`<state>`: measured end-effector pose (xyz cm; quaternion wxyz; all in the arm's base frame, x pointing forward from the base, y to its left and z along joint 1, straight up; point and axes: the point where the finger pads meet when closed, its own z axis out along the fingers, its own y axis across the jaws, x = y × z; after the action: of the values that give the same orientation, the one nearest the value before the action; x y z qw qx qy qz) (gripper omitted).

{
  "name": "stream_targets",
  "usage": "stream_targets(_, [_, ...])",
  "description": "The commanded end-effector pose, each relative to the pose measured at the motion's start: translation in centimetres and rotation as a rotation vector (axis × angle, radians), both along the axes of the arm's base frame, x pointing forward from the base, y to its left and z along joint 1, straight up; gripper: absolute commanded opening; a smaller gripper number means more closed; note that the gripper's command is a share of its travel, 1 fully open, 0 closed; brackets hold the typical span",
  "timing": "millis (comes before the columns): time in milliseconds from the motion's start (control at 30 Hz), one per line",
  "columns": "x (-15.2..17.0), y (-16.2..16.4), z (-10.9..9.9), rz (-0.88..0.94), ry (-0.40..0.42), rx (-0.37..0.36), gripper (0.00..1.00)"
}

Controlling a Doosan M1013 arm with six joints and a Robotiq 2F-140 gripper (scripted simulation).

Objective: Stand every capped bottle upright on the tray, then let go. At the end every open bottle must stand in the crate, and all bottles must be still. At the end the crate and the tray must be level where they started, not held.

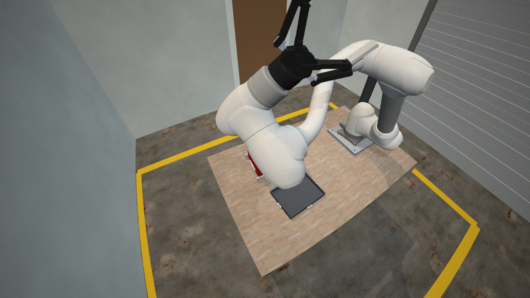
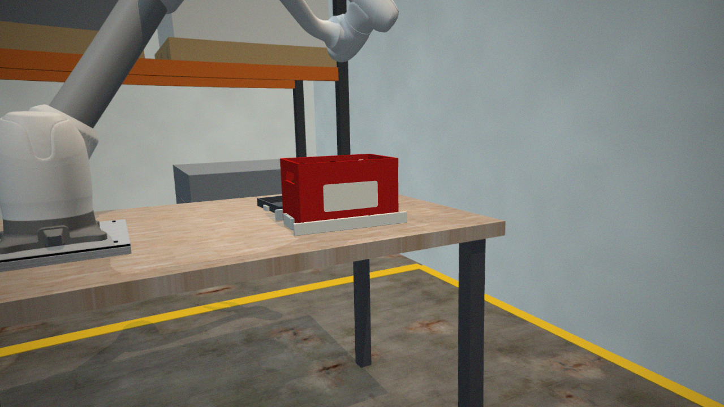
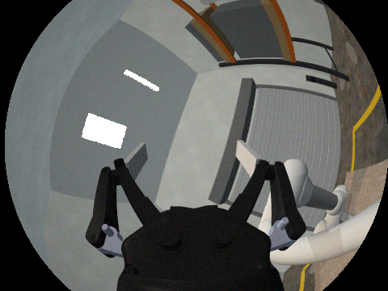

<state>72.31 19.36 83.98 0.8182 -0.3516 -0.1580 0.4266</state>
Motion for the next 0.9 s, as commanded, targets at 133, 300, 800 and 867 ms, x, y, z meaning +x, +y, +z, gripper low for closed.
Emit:
stream_targets(133, [-1.0, -0.8, -0.9, 0.007, -0.054, -0.022, 1.00])
stream_targets(300, [-2.0, -1.7, -1.8, 0.014, -0.113, -0.047, 1.00])
stream_targets(800, [-4.3, -4.0, -4.3, 0.033, -0.259, -0.107, 1.00])
stream_targets(867, [-4.6, -4.4, -4.8, 0.035, -0.283, -0.117, 1.00])
